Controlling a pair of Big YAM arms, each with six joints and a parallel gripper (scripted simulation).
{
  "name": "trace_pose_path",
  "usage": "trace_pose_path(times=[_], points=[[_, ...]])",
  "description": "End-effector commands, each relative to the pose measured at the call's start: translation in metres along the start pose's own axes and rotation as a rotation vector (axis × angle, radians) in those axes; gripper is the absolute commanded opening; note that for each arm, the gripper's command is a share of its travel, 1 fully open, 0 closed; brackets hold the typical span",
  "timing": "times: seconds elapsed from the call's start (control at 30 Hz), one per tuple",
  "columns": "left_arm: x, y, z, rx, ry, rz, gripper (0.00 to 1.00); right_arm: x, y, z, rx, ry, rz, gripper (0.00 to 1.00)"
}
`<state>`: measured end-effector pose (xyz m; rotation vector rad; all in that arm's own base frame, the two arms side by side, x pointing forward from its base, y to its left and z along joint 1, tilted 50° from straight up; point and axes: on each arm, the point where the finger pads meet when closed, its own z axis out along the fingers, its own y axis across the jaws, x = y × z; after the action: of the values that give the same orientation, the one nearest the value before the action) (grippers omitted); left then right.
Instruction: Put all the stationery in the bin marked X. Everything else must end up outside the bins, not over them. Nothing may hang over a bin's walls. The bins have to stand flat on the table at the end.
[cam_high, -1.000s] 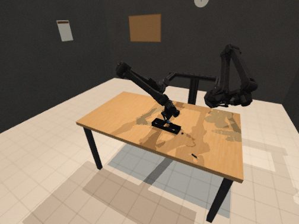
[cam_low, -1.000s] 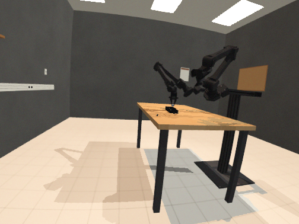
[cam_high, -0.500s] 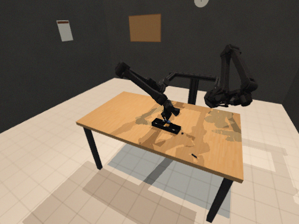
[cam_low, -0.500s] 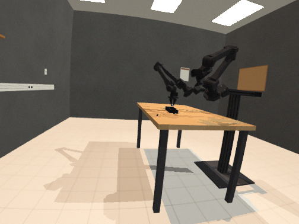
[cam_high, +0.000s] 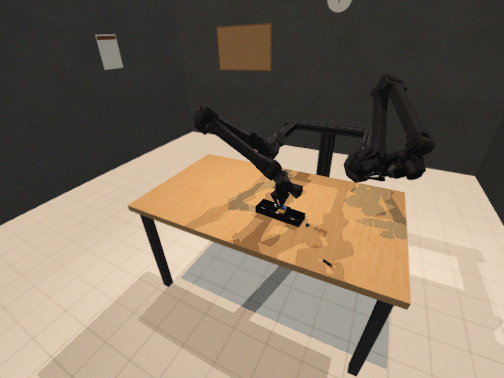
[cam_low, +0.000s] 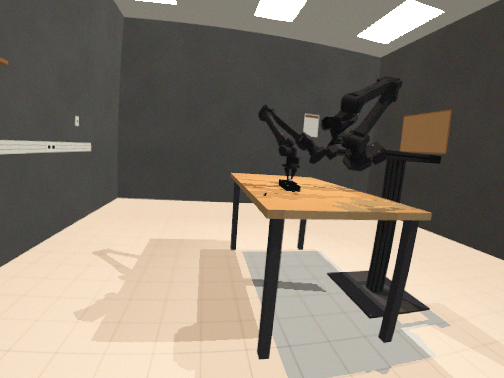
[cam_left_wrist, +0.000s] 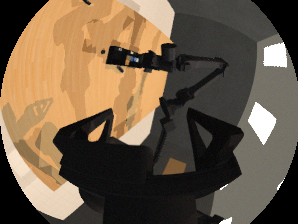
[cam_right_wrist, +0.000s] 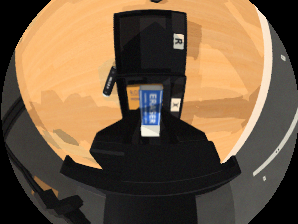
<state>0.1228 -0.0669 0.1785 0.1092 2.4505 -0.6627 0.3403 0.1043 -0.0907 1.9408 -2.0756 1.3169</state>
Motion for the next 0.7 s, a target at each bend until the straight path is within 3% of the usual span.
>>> trace_pose_path(times=[0.0, 0.33, 0.67], points=[[0.003, 0.000, 0.000, -0.001, 0.000, -0.029, 1.00, 0.005, 0.009, 0.015, -0.016, 0.011, -0.026, 0.18], [0.003, 0.000, 0.000, -0.001, 0.000, -0.029, 1.00, 0.005, 0.008, 0.029, -0.015, 0.011, -0.025, 0.18], [0.003, 0.000, 0.000, -0.001, 0.000, -0.029, 1.00, -0.001, 0.013, 0.024, -0.001, -0.002, -0.043, 0.18]])
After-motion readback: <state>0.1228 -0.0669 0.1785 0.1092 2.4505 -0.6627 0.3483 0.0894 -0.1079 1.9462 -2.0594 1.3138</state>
